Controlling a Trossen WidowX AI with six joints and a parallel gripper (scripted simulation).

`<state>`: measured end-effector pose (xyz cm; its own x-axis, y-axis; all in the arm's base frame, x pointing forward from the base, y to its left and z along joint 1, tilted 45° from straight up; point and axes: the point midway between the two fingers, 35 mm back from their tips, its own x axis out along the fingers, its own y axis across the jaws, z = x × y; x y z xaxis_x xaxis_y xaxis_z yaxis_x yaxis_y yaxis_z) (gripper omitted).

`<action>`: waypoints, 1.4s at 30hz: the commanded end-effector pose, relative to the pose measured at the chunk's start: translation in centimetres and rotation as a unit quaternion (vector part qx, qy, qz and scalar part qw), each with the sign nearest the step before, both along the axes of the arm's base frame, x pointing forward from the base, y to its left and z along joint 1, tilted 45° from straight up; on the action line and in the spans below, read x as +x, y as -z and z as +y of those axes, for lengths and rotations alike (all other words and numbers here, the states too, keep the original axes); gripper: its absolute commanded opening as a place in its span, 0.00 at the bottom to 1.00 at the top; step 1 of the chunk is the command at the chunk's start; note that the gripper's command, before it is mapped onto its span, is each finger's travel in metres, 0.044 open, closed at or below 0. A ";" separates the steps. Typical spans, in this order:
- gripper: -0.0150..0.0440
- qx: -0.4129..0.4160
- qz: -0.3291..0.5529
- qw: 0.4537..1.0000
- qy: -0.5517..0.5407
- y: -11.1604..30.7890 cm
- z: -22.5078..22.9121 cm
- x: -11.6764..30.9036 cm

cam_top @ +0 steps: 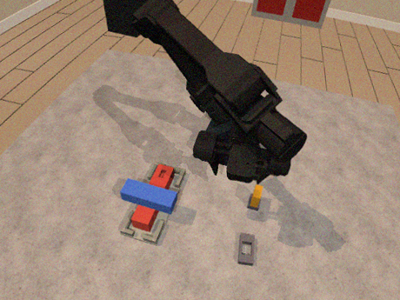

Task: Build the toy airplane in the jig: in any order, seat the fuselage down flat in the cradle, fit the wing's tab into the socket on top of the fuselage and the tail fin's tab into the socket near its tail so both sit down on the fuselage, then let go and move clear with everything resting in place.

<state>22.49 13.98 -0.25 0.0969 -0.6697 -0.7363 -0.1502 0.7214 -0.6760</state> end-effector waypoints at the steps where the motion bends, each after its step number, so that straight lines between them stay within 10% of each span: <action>1: 1.00 -0.006 -0.004 1.000 0.010 3.0 1.9 -3.4; 42: 1.00 -0.007 -0.018 0.999 0.028 11.9 -3.5 -4.9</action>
<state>17.76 11.08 -11.77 0.0853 -0.6778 -0.7303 -0.0751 0.7265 -0.6830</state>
